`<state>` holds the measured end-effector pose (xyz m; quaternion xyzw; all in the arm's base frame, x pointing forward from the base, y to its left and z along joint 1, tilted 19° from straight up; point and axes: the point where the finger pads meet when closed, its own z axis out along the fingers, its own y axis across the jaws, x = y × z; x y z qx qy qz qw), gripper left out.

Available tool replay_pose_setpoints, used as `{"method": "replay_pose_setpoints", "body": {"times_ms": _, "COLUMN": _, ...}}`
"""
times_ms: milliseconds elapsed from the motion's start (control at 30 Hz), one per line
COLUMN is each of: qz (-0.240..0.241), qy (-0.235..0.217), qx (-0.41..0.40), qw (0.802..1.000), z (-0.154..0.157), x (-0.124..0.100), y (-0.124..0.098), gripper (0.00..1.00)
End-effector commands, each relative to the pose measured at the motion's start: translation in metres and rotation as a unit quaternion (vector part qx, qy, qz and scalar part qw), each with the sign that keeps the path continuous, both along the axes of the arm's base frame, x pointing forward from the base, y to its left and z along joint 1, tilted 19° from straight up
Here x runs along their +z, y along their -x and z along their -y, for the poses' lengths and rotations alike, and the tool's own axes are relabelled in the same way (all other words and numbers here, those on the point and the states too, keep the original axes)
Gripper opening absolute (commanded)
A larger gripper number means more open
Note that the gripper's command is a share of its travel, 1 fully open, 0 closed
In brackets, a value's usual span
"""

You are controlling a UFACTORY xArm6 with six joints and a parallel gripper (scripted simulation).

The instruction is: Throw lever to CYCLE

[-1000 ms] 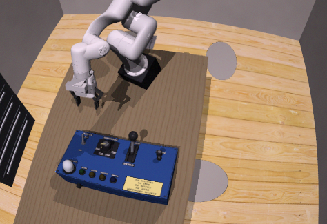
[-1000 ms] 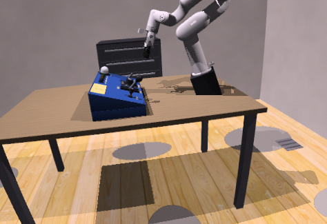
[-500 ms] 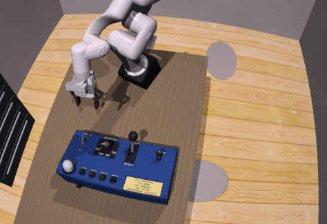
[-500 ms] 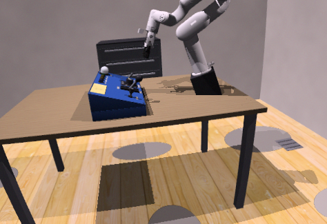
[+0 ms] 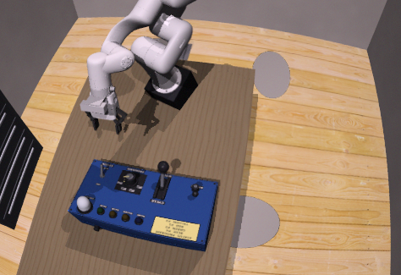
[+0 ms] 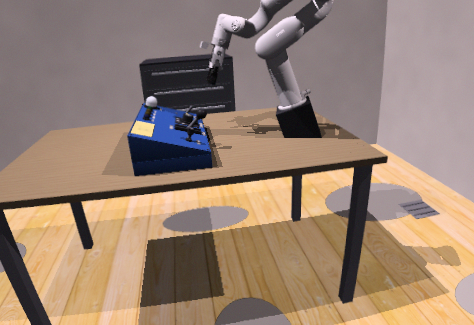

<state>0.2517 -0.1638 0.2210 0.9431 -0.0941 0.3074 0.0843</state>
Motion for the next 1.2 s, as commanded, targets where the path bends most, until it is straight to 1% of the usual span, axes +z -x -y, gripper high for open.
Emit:
{"method": "replay_pose_setpoints", "body": {"times_ms": 0, "qz": 0.001, "qy": 0.001, "qx": 0.000, "qw": 1.000, "z": 0.000, "x": 0.002, "y": 0.000, "gripper": 1.00}}
{"method": "replay_pose_setpoints", "body": {"times_ms": 600, "qz": 0.001, "qy": 0.001, "qx": 0.000, "qw": 1.000, "z": -0.001, "x": 0.005, "y": 0.002, "gripper": 1.00}}
{"method": "replay_pose_setpoints", "body": {"times_ms": 900, "qz": 0.001, "qy": 0.001, "qx": 0.000, "qw": 1.000, "z": -0.003, "x": 0.015, "y": 0.009, "gripper": 1.00}}
{"method": "replay_pose_setpoints", "body": {"times_ms": 1167, "qz": 0.001, "qy": 0.001, "qx": 0.000, "qw": 1.000, "z": -0.007, "x": 0.031, "y": 0.020, "gripper": 1.00}}
